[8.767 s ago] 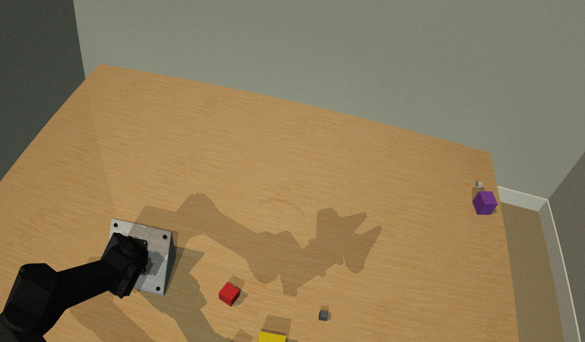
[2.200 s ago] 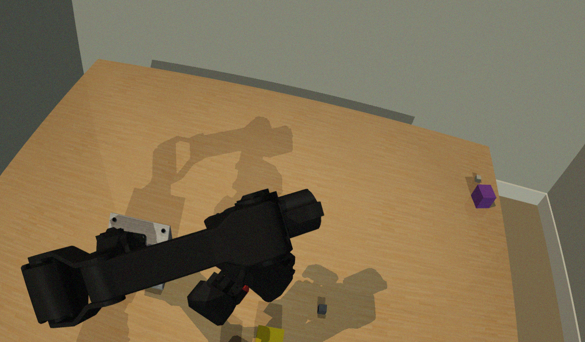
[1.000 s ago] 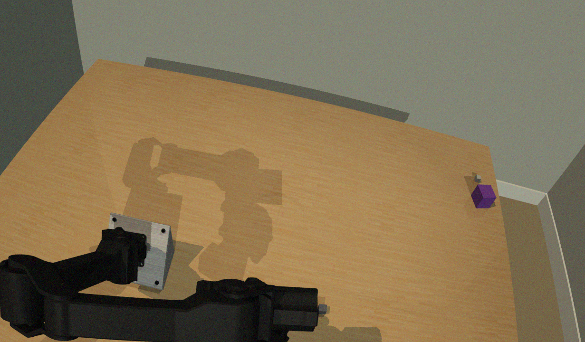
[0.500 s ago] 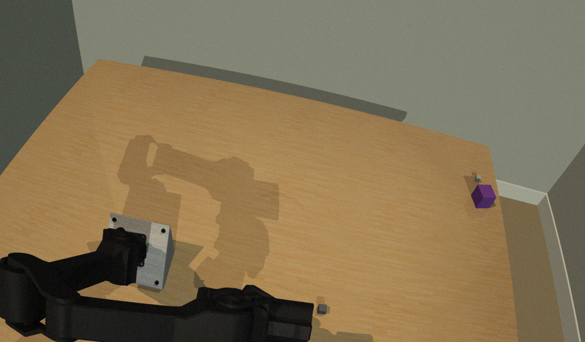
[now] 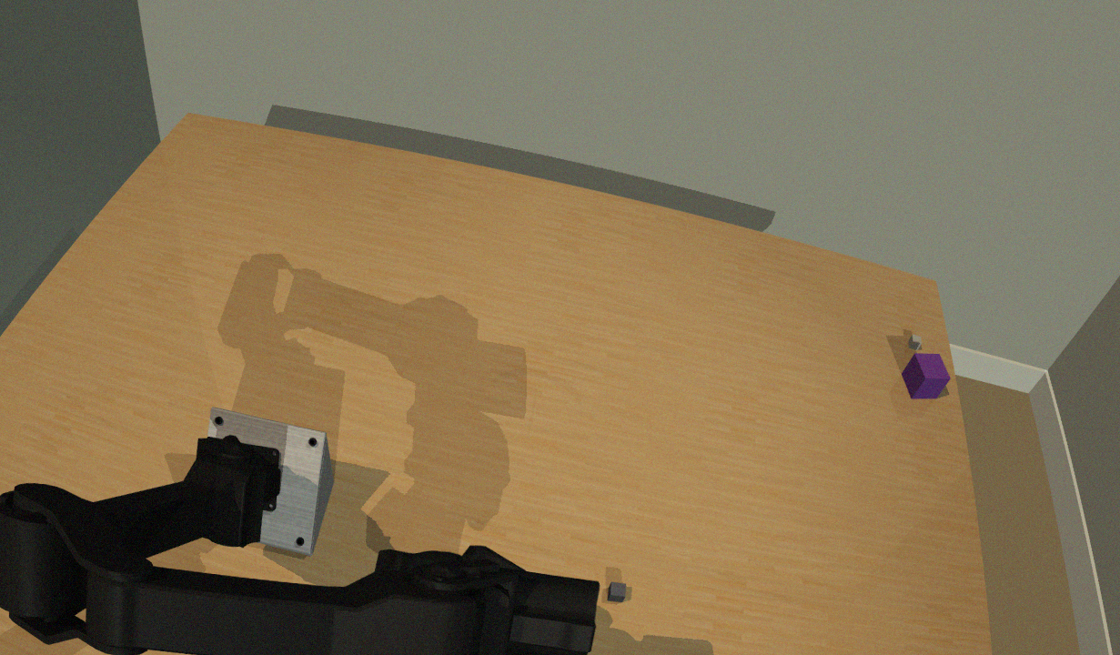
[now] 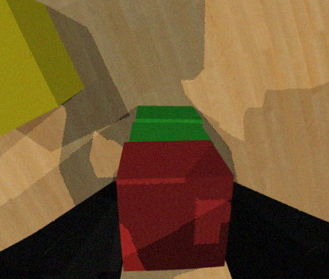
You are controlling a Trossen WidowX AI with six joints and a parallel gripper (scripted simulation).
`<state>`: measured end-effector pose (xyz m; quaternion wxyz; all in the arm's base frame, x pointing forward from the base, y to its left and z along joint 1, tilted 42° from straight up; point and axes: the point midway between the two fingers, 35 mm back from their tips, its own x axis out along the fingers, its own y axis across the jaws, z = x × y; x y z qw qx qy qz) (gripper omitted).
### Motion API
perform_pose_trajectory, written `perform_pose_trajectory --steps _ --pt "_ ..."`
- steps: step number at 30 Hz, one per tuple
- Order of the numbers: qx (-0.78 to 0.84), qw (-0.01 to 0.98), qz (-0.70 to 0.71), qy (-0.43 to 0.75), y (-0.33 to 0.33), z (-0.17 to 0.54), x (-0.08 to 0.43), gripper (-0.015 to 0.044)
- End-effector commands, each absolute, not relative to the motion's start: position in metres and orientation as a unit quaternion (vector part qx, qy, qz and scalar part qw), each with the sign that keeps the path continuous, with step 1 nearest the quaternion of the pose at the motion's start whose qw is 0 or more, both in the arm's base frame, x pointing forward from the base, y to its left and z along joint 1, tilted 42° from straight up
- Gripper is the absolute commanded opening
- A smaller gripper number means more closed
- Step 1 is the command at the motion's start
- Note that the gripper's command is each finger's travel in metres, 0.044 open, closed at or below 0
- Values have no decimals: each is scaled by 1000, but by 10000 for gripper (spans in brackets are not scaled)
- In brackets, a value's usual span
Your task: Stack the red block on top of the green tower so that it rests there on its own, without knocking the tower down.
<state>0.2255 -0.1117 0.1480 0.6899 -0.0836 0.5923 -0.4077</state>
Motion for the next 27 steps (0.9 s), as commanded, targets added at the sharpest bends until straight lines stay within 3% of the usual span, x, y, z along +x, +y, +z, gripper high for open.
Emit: perform_pose_trajectory --steps 1,16,27 --pt "-84 690 -408 592 -112 148 226 53" --pt "-84 690 -408 592 -112 148 226 440" --pt "-84 690 -408 592 -112 148 226 440"
